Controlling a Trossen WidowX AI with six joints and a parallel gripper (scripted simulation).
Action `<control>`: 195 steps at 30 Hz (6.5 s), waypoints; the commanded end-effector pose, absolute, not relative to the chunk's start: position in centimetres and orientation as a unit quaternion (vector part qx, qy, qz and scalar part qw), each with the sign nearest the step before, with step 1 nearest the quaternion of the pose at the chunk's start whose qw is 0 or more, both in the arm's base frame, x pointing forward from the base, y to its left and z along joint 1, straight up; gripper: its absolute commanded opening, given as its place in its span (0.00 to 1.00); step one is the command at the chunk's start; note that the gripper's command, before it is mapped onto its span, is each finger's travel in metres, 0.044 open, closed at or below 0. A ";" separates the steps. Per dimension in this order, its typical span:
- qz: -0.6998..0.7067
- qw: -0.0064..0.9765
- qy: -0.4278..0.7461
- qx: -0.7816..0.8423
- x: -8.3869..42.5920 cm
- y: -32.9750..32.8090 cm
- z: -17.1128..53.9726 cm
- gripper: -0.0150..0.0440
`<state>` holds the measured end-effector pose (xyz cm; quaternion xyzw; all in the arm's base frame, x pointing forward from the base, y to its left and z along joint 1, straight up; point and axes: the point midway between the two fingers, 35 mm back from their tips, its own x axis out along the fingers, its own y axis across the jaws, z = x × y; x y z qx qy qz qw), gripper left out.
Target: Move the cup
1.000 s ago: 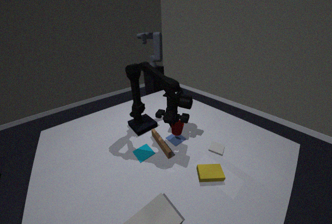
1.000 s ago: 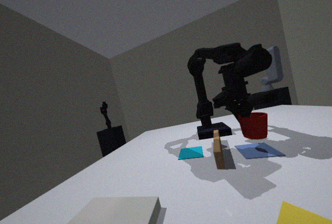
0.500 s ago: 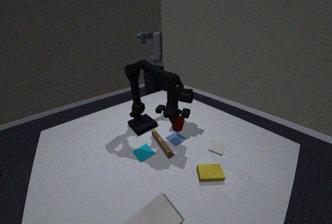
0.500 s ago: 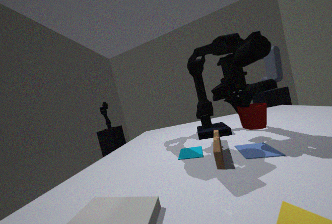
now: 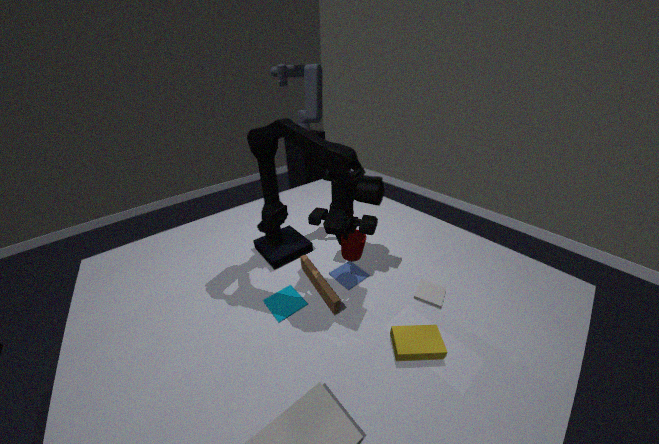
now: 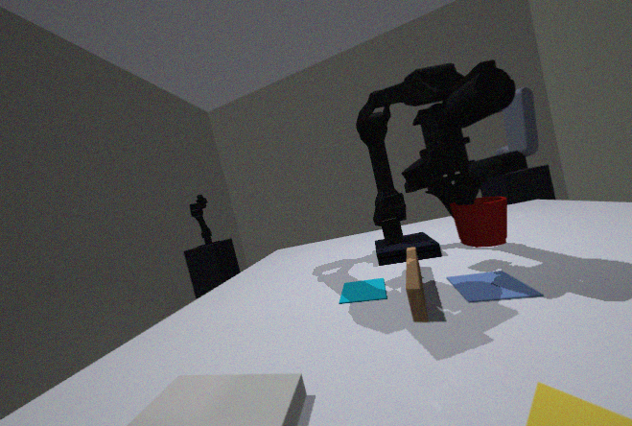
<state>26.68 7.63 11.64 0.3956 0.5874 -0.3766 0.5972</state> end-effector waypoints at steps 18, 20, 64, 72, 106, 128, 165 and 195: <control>-0.380 0.599 0.585 0.394 25.8 3.8 11.6 0.25; -0.380 0.599 0.585 0.394 25.7 3.4 11.6 0.25; -0.384 0.600 0.584 0.391 23.6 -4.5 11.7 0.25; -0.384 0.600 0.583 0.390 23.3 -5.8 11.7 0.25; -0.386 0.600 0.583 0.388 21.4 -11.4 12.0 0.25; -0.387 0.601 0.583 0.387 20.3 -13.9 11.6 0.25; -0.387 0.601 0.583 0.387 20.4 -14.2 6.8 0.25; -0.388 0.601 0.580 0.390 20.3 -14.3 4.7 0.25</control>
